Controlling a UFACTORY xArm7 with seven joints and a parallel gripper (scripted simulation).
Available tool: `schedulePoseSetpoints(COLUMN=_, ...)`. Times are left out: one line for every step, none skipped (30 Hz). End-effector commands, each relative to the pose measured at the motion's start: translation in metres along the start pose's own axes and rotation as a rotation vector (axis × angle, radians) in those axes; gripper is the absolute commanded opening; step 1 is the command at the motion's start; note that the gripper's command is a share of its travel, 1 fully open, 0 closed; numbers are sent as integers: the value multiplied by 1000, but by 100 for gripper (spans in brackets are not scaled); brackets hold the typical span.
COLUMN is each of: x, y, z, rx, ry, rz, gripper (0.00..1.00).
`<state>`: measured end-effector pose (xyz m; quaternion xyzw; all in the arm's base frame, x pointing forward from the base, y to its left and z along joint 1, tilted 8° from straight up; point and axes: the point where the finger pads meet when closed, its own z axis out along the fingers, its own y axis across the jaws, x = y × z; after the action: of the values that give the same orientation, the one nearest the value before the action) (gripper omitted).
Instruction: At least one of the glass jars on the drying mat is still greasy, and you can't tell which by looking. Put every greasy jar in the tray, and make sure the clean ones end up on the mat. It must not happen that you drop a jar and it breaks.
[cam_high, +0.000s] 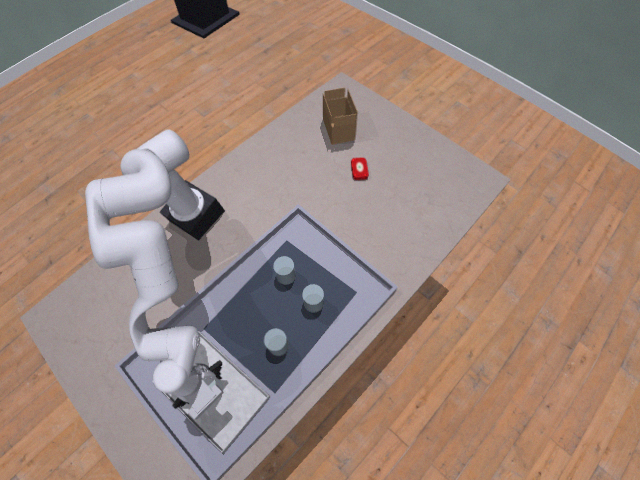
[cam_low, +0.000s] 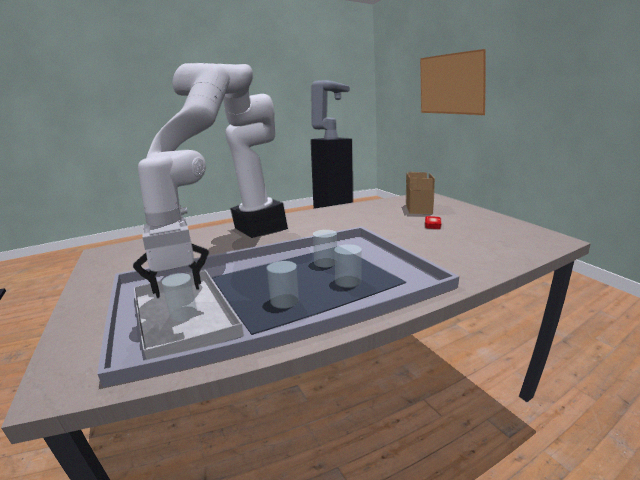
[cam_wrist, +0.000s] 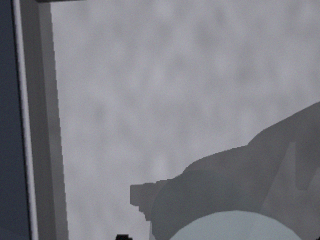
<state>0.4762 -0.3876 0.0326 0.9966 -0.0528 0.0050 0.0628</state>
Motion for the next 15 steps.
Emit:
schedulePoseSetpoints(x=3, y=2, z=-8, rx=-4, ry=8, rz=0, gripper=100)
schedulePoseSetpoints(x=3, y=2, z=-12, rx=-4, ry=8, rz=0, gripper=100)
schedulePoseSetpoints(x=3, y=2, z=-16, rx=-4, ry=8, rz=0, gripper=100)
schedulePoseSetpoints(x=2, y=2, z=-20, rx=-4, ry=8, rz=0, gripper=100)
schedulePoseSetpoints(x=2, y=2, z=-24, rx=-4, ry=8, rz=0, gripper=100)
schedulePoseSetpoints(x=2, y=2, z=-28, rx=-4, ry=8, rz=0, gripper=100)
schedulePoseSetpoints(x=2, y=2, z=-32, rx=-4, ry=8, rz=0, gripper=100)
schedulePoseSetpoints(x=2, y=2, z=-36, rx=-4, ry=8, rz=0, gripper=100)
schedulePoseSetpoints(x=2, y=1, z=-39, rx=-4, ry=8, rz=0, gripper=100)
schedulePoseSetpoints(x=2, y=1, z=-43, rx=-4, ry=8, rz=0, gripper=100)
schedulePoseSetpoints(x=2, y=1, z=-47, rx=-4, ry=8, rz=0, gripper=100)
schedulePoseSetpoints(x=2, y=1, z=-51, rx=-4, ry=8, rz=0, gripper=100)
schedulePoseSetpoints(x=2, y=1, z=-55, rx=-4, ry=8, rz=0, gripper=100)
schedulePoseSetpoints(x=2, y=1, z=-59, rx=-4, ry=8, rz=0, gripper=100)
schedulePoseSetpoints(x=2, y=1, z=-63, rx=-4, ry=8, rz=0, gripper=100)
